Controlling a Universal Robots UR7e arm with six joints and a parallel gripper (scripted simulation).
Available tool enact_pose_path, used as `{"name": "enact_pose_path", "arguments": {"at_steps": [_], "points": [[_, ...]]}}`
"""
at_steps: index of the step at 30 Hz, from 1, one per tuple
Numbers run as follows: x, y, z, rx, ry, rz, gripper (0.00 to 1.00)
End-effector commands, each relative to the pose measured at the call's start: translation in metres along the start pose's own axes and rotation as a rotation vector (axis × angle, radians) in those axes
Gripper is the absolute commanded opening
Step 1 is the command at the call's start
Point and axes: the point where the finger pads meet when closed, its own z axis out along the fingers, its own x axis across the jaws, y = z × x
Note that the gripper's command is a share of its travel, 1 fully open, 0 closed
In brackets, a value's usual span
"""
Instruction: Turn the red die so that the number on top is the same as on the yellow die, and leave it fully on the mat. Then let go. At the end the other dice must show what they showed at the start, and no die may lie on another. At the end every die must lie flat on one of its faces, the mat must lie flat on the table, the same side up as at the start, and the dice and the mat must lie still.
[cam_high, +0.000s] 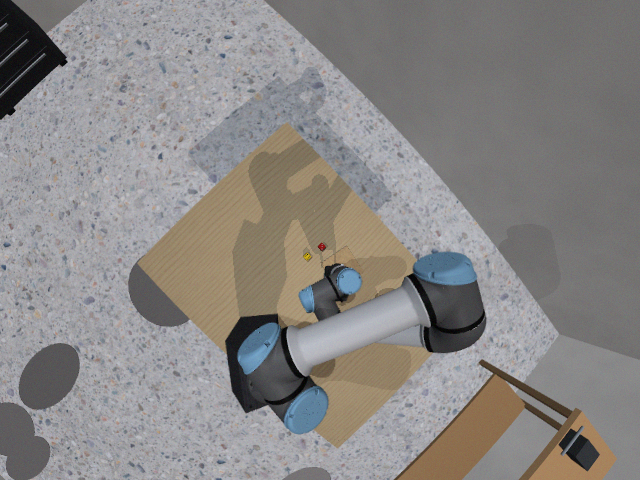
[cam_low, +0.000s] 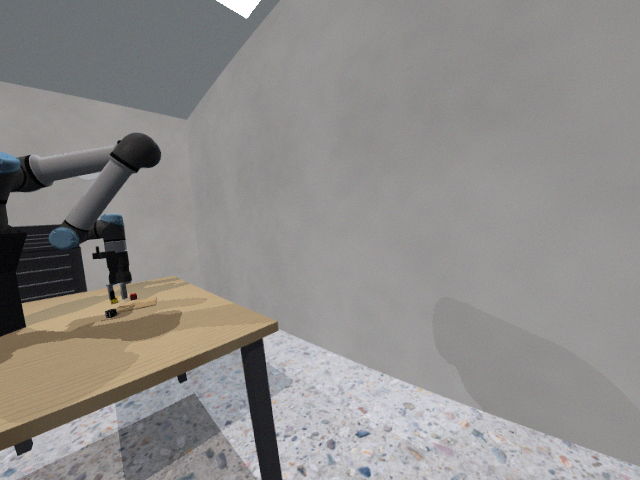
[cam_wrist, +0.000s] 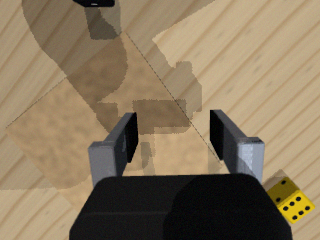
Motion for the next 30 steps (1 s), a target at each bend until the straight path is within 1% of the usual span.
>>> {"name": "enact_pose_path", "arguments": {"at_steps": [1, 4, 6, 13, 19, 21, 23, 30], "points": [[0.012, 0.032, 0.001, 0.011, 0.001, 0.008, 1.0], [0.018, 0.046, 0.001, 0.011, 0.001, 0.008, 1.0], [0.018, 0.046, 0.001, 0.011, 0.001, 0.008, 1.0], [0.031, 0.078, 0.001, 0.011, 0.001, 0.008, 1.0], [0.04, 0.1, 0.002, 0.011, 0.001, 0.008, 1.0], [0.043, 0.106, 0.002, 0.011, 0.001, 0.008, 1.0], [0.043, 0.106, 0.002, 0.011, 0.001, 0.008, 1.0], [0.049, 0.119, 0.002, 0.011, 0.001, 0.008, 1.0]]}}
